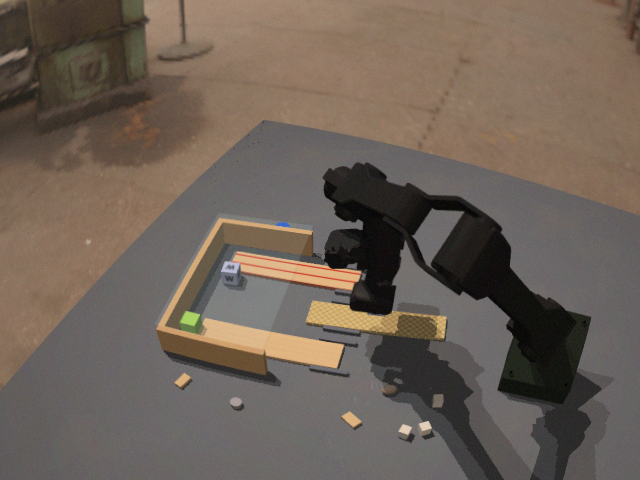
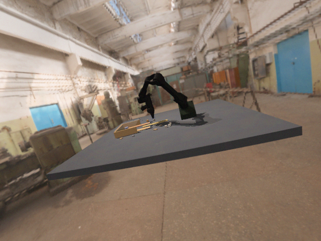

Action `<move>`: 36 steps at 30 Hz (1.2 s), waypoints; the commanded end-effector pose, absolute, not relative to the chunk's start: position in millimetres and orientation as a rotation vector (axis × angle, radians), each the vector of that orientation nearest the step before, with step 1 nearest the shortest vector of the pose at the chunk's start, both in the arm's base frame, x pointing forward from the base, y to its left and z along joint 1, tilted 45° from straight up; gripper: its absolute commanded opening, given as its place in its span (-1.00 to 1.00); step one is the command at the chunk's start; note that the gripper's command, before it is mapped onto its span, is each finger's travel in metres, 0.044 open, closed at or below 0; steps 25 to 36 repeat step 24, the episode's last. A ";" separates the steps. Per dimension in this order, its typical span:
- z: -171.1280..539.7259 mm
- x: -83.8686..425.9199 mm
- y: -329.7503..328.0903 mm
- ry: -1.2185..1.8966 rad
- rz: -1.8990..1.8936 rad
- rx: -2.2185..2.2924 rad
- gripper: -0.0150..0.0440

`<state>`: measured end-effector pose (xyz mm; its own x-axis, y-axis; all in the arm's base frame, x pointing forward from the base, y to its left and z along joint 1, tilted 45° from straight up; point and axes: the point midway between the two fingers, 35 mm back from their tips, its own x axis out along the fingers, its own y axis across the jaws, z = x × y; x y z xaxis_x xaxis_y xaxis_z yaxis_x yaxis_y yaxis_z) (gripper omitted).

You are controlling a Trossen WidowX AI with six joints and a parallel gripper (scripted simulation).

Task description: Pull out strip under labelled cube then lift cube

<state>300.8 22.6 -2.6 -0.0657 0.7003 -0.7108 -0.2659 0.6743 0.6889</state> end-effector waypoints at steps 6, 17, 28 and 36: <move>18.2 303.8 1.0 1.417 0.819 0.380 -0.49; 18.2 303.8 1.0 1.417 0.819 0.380 -0.49; 18.2 303.8 1.0 1.417 0.819 0.380 -0.49; 18.2 303.8 1.0 1.417 0.819 0.380 -0.49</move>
